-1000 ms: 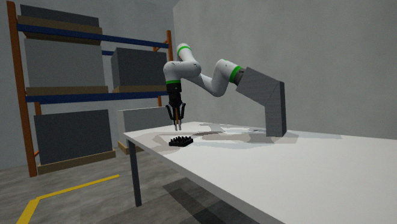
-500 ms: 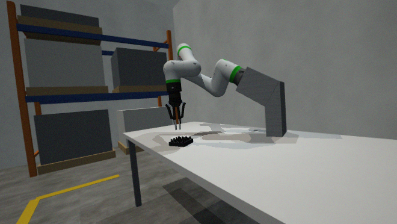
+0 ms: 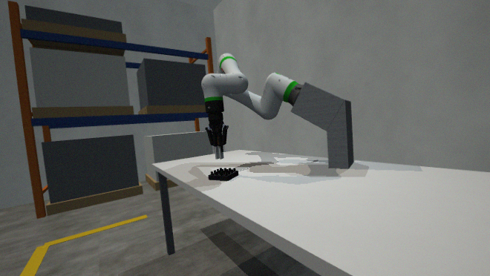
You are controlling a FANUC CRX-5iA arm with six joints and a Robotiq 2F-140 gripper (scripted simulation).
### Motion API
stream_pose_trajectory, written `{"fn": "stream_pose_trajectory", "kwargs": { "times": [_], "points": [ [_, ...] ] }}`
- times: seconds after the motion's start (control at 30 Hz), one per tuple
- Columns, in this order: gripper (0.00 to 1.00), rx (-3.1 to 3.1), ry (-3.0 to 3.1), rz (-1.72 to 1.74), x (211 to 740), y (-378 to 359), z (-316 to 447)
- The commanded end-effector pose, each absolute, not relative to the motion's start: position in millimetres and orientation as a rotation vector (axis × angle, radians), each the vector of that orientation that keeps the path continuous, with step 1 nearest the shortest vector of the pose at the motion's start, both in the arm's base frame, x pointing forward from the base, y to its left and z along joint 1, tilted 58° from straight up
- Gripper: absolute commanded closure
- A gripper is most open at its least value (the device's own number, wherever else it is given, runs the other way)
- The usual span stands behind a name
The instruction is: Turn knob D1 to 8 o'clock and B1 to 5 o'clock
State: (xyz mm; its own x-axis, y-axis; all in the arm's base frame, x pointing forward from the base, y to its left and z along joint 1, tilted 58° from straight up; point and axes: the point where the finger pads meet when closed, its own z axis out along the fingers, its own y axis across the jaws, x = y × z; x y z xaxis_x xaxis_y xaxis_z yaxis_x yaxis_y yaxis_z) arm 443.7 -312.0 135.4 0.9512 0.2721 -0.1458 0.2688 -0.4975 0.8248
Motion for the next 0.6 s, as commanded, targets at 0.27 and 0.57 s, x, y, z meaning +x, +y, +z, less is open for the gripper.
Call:
{"fn": "stream_pose_trajectory", "kwargs": {
  "times": [0.27, 0.57],
  "points": [
    [0.88, 2.134, 0.162, 0.129, 443.4, -309.9, 136.6],
    [0.88, 2.134, 0.162, 0.129, 443.4, -309.9, 136.6]
  ]
}}
